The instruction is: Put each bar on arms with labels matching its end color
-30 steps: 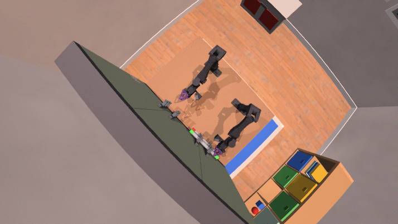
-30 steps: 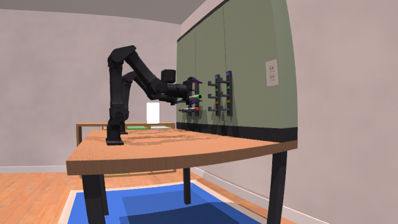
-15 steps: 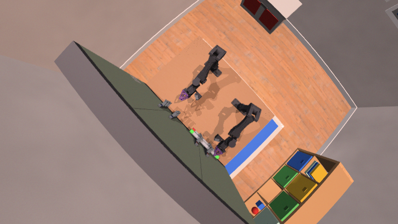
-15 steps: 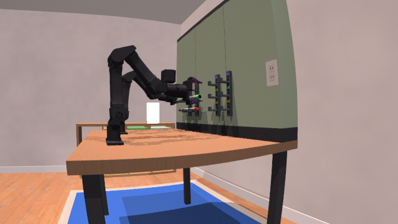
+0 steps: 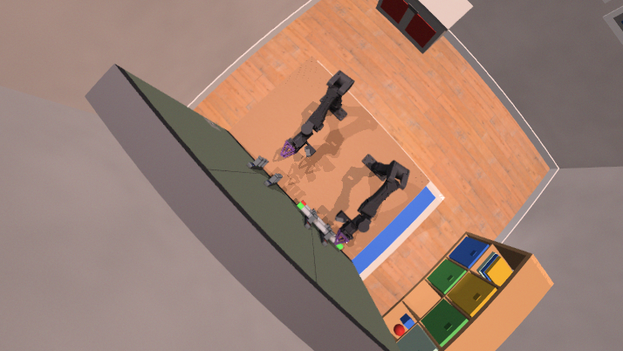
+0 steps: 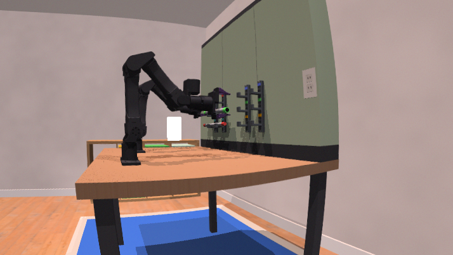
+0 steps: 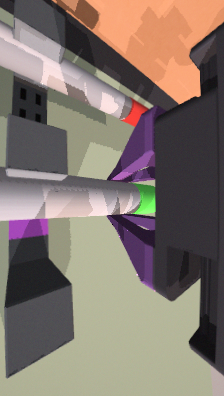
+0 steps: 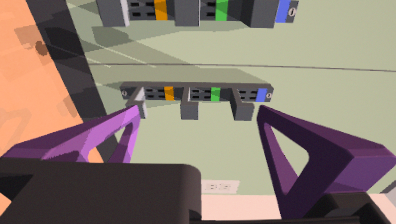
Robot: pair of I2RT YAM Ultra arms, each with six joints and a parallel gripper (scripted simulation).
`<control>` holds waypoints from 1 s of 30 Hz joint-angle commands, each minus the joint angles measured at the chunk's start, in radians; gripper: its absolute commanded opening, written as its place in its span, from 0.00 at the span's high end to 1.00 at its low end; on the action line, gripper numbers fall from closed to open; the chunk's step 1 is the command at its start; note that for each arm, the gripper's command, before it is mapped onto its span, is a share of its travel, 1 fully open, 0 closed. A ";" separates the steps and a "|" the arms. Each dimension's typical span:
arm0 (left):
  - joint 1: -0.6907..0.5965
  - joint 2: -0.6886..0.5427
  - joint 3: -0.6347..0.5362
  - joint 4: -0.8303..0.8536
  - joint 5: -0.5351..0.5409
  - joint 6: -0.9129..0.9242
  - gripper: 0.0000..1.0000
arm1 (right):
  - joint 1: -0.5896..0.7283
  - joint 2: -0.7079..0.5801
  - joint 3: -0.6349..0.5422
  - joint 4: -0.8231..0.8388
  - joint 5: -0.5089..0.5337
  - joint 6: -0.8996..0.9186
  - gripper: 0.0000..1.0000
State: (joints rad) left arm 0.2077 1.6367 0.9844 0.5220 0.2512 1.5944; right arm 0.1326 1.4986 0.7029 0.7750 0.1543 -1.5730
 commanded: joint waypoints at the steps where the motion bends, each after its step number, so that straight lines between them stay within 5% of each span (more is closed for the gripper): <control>1: -0.007 -0.054 0.055 0.027 0.006 -0.023 1.00 | 0.007 0.005 0.000 0.025 0.007 0.002 0.00; 30: 0.007 -0.112 0.069 -0.047 0.020 -0.022 1.00 | 0.007 0.005 0.000 0.025 0.007 0.002 0.00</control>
State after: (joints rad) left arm 0.2077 1.5818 1.0397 0.4263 0.2569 1.5990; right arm 0.1326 1.4986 0.7029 0.7750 0.1543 -1.5730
